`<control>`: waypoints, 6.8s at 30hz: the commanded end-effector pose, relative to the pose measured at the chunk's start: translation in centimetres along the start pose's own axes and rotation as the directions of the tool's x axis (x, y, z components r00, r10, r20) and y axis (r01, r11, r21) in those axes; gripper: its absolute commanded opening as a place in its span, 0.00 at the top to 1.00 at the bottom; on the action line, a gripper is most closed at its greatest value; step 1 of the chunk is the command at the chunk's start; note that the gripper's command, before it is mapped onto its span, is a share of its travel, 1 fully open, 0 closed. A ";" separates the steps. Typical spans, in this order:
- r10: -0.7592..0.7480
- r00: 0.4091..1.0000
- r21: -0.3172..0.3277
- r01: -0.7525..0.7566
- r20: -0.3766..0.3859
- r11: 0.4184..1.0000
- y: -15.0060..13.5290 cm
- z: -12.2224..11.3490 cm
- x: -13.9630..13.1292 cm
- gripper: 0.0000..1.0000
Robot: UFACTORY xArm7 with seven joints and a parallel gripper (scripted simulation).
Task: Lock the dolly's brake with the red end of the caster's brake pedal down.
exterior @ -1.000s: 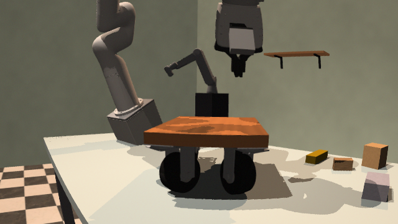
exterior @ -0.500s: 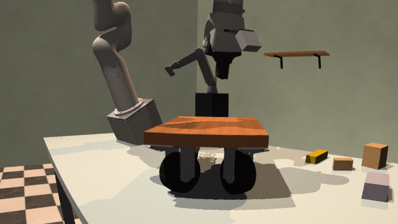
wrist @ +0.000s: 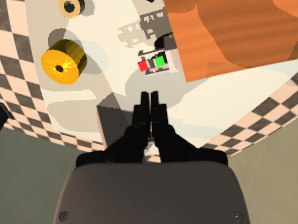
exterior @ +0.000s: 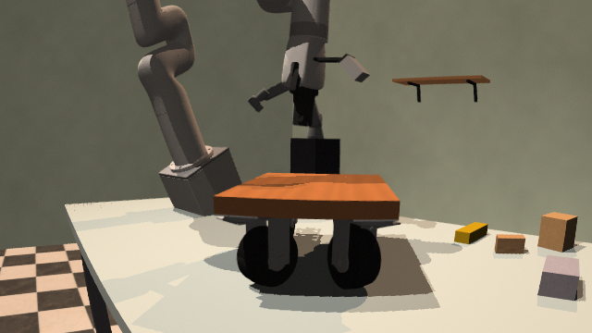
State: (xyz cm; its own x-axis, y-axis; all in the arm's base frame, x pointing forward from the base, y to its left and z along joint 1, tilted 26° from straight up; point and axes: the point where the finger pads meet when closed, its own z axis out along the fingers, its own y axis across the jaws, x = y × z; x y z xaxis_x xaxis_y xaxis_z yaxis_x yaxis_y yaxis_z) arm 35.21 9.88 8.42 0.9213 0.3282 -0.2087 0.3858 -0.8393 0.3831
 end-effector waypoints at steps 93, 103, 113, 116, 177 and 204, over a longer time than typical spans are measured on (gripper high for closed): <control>-0.242 0.967 -0.071 0.236 -0.080 0.969 -1.7 7.9 -2.8 1.00; -0.242 0.967 -0.071 0.236 -0.080 0.969 -1.7 9.6 -2.6 1.00; -0.242 0.967 -0.071 0.236 -0.080 0.969 -1.6 11.3 -2.4 1.00; -0.242 0.967 -0.071 0.236 -0.080 0.969 -1.6 11.7 -2.4 1.00; -0.242 0.967 -0.071 0.236 -0.080 0.969 -1.6 12.2 -2.2 1.00; -0.242 0.967 -0.071 0.236 -0.080 0.969 -1.5 13.2 -2.1 1.00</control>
State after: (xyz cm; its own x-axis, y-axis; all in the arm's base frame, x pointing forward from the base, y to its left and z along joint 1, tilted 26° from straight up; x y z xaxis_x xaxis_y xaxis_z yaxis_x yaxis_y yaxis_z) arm 32.04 4.83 -3.44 0.8017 0.5552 -0.2216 0.5950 -0.7052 0.3856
